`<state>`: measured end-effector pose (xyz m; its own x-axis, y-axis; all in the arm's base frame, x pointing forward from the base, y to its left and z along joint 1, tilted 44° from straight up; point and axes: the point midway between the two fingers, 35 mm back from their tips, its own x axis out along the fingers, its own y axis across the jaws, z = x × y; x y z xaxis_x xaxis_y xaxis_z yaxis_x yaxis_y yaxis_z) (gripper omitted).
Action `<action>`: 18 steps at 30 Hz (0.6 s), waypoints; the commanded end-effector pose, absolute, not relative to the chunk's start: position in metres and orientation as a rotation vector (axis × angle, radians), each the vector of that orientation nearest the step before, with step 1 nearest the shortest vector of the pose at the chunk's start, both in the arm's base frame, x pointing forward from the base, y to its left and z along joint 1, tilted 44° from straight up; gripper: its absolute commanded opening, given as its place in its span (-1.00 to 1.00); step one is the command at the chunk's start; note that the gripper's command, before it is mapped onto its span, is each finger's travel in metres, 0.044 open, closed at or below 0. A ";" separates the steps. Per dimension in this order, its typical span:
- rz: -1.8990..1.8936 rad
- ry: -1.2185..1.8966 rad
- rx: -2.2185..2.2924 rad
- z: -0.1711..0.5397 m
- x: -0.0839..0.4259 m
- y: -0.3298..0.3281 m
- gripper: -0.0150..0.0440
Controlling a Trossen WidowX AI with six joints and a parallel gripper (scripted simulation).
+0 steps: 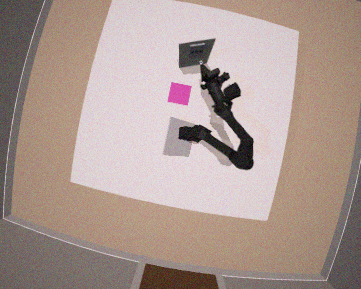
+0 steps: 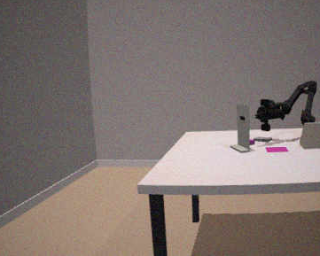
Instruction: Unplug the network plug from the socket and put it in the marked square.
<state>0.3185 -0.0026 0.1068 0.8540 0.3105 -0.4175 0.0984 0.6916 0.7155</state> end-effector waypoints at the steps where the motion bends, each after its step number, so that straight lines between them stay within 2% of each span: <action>1: 0.120 0.546 0.808 0.114 0.318 0.004 -0.49; 18: 0.124 0.547 0.812 0.144 0.302 0.038 -0.49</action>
<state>0.3051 0.0335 0.1380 0.8522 0.3153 -0.4176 0.0956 0.6908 0.7167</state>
